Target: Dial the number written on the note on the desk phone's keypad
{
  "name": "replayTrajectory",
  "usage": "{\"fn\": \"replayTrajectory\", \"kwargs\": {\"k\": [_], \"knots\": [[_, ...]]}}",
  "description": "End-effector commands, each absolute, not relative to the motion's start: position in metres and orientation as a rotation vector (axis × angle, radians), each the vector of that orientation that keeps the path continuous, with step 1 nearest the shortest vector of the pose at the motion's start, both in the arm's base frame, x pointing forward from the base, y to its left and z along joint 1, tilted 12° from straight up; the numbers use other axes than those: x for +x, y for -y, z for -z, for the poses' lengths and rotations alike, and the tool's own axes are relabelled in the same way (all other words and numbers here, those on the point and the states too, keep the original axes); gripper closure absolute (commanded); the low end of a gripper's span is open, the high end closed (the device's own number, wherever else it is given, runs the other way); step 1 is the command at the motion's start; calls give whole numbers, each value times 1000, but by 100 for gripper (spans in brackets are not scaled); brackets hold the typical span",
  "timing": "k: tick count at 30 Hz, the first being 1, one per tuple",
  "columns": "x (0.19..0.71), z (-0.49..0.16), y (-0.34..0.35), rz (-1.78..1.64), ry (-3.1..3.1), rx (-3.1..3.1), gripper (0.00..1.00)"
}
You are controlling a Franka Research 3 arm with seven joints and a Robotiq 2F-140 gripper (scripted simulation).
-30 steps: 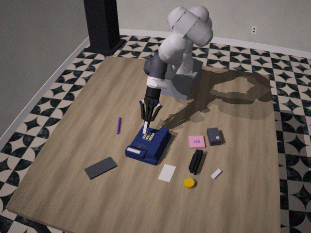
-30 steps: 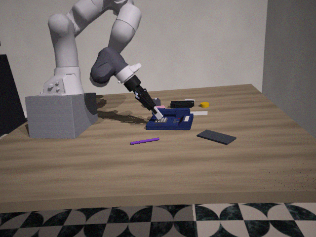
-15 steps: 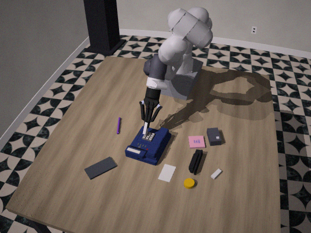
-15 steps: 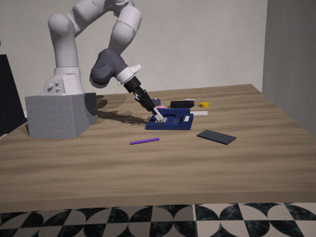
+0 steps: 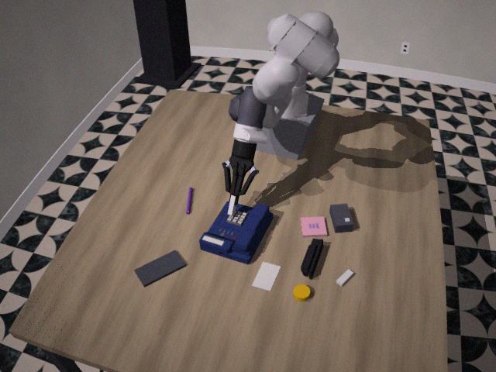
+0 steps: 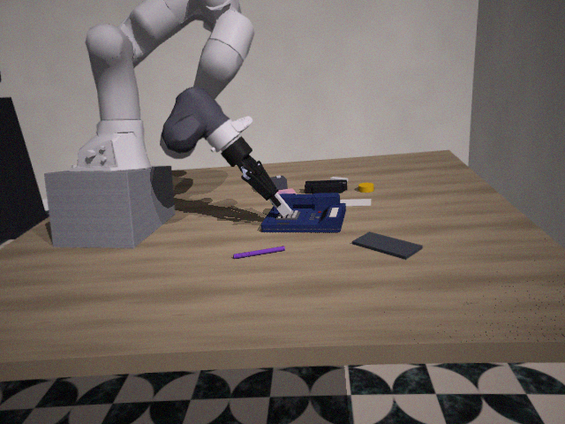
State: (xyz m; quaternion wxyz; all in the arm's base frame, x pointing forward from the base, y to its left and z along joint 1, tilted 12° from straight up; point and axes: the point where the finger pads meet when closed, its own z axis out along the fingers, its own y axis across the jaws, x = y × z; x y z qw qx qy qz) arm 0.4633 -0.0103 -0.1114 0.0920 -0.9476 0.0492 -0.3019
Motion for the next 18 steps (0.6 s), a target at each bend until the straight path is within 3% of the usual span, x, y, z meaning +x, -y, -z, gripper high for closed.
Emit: {"fn": "replayTrajectory", "kwargs": {"k": [1,18], "knots": [[464,112,9,899,-142,-2814,100],[464,114,9,899,-142,-2814,100]]}}
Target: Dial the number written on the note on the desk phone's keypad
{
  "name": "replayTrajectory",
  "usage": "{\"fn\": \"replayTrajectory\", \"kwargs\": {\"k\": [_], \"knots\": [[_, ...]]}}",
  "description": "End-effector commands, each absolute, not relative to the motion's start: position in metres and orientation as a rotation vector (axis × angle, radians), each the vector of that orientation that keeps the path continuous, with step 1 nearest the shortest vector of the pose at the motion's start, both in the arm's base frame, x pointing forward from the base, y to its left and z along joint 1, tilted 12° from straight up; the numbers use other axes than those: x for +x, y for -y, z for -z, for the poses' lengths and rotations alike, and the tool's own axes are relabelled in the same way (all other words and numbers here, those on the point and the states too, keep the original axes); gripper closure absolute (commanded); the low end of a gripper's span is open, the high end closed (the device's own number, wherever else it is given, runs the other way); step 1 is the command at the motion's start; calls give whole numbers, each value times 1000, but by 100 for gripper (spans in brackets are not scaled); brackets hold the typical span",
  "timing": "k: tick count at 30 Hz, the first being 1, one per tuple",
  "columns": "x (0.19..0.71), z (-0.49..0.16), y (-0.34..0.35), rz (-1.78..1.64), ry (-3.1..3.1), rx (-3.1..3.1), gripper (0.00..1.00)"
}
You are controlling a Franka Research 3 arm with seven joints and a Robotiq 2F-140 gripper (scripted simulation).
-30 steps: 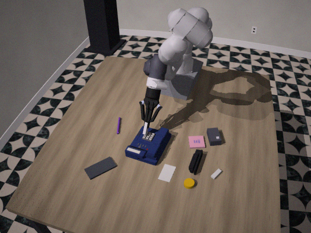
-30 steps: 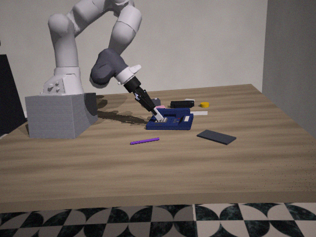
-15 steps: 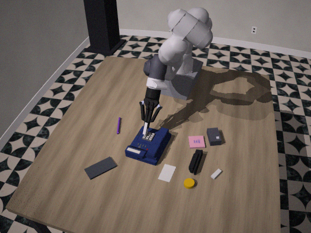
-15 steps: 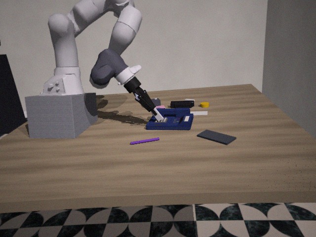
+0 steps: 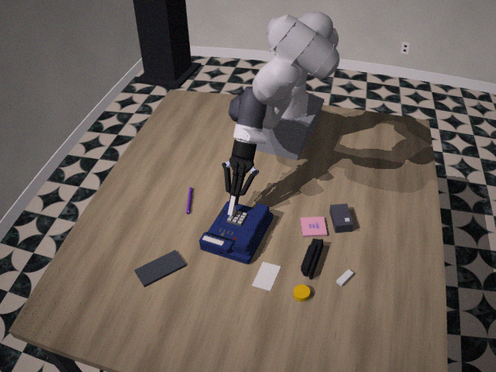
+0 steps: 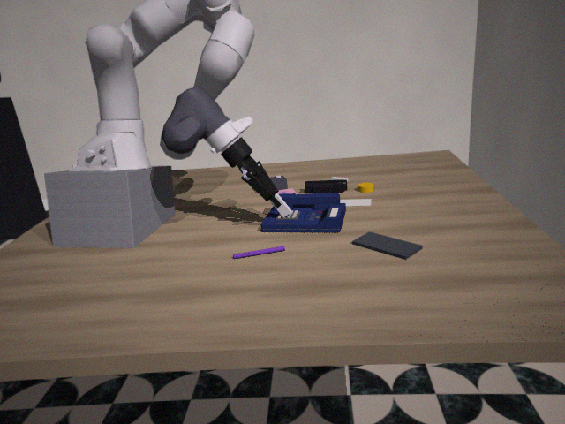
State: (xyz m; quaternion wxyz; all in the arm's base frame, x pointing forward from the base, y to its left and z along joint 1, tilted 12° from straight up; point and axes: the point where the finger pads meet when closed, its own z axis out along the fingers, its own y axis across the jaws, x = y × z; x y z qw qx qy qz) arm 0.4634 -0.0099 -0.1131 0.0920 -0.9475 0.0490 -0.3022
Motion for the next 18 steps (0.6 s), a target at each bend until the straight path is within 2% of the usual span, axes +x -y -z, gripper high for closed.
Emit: {"fn": "replayTrajectory", "kwargs": {"k": [1,18], "knots": [[464,114,9,899,-142,-2814,100],[464,106,11,899,-142,-2814,100]]}}
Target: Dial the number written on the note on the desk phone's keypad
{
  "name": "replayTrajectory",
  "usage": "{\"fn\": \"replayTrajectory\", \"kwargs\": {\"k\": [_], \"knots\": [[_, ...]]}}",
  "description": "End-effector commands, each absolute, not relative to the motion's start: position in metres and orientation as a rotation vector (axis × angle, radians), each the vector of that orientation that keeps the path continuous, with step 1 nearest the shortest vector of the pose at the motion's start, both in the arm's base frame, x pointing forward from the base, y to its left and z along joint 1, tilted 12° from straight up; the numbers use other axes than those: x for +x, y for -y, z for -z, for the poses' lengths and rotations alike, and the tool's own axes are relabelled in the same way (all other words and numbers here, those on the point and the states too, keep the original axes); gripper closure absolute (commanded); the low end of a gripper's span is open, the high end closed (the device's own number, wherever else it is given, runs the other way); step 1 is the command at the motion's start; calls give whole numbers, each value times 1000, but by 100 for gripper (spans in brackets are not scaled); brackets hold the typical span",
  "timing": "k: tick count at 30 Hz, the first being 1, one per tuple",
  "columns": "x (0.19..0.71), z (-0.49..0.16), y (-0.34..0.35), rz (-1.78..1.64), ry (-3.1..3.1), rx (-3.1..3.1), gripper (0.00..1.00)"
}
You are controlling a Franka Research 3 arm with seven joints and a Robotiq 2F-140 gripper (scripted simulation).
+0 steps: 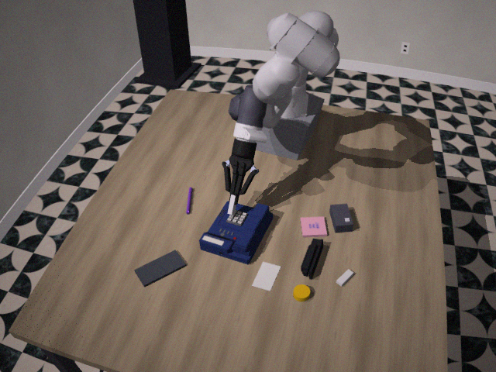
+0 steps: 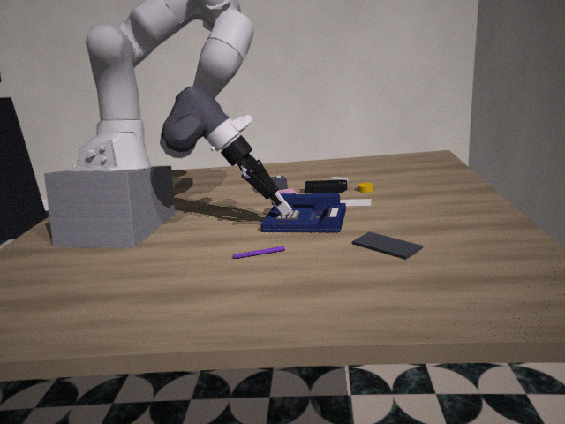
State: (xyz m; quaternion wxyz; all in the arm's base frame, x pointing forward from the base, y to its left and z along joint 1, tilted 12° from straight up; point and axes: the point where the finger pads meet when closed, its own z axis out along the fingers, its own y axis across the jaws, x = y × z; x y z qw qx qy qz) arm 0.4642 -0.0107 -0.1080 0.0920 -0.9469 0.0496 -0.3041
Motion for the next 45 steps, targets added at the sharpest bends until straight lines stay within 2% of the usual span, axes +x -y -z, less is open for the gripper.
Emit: {"fn": "replayTrajectory", "kwargs": {"k": [1,26,45], "knots": [[464,104,11,899,-142,-2814,100],[491,99,-6,899,-142,-2814,100],[492,106,-8,899,-142,-2814,100]]}}
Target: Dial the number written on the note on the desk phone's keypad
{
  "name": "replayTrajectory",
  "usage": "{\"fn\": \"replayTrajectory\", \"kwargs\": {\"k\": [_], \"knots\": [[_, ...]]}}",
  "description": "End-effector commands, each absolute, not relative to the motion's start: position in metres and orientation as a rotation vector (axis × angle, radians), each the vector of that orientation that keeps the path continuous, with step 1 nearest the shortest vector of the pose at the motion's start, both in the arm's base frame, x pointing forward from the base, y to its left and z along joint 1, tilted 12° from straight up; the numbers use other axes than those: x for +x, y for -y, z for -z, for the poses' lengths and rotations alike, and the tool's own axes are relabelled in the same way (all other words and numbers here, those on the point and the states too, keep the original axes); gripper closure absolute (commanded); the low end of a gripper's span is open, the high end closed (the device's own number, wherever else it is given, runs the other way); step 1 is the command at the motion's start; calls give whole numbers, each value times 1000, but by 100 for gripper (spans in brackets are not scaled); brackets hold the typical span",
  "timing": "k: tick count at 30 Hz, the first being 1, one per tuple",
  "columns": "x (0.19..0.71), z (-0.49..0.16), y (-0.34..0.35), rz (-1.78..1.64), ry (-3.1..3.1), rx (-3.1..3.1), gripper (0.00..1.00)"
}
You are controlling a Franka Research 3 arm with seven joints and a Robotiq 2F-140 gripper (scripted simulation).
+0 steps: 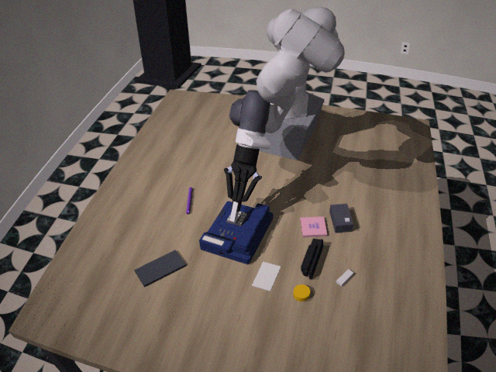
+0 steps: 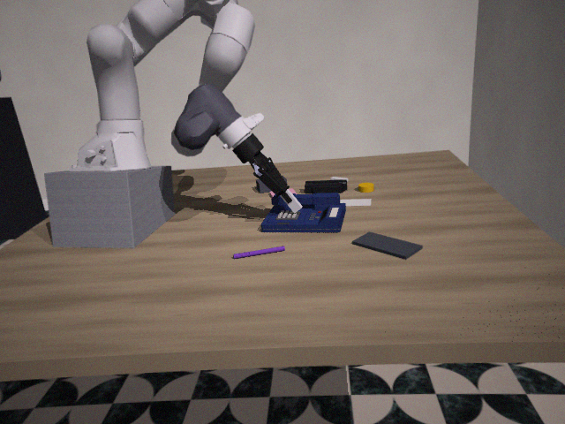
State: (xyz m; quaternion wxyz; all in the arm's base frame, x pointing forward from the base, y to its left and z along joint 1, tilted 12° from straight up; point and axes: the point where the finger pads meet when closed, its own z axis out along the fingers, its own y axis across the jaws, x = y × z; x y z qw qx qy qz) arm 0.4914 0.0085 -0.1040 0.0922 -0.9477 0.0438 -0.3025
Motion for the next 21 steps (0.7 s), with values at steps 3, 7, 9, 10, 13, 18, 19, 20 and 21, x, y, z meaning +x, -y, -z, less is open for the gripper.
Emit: {"fn": "replayTrajectory", "kwargs": {"k": [3,7,9,10,13,18,19,20,21], "knots": [[492,106,-8,899,-142,-2814,100],[492,107,-8,899,-142,-2814,100],[492,107,-8,899,-142,-2814,100],[492,107,-8,899,-142,-2814,100],[492,107,-8,899,-142,-2814,100],[492,108,-8,899,-142,-2814,100],[492,108,-8,899,-142,-2814,100],[492,108,-8,899,-142,-2814,100],[492,108,-8,899,-142,-2814,100]]}}
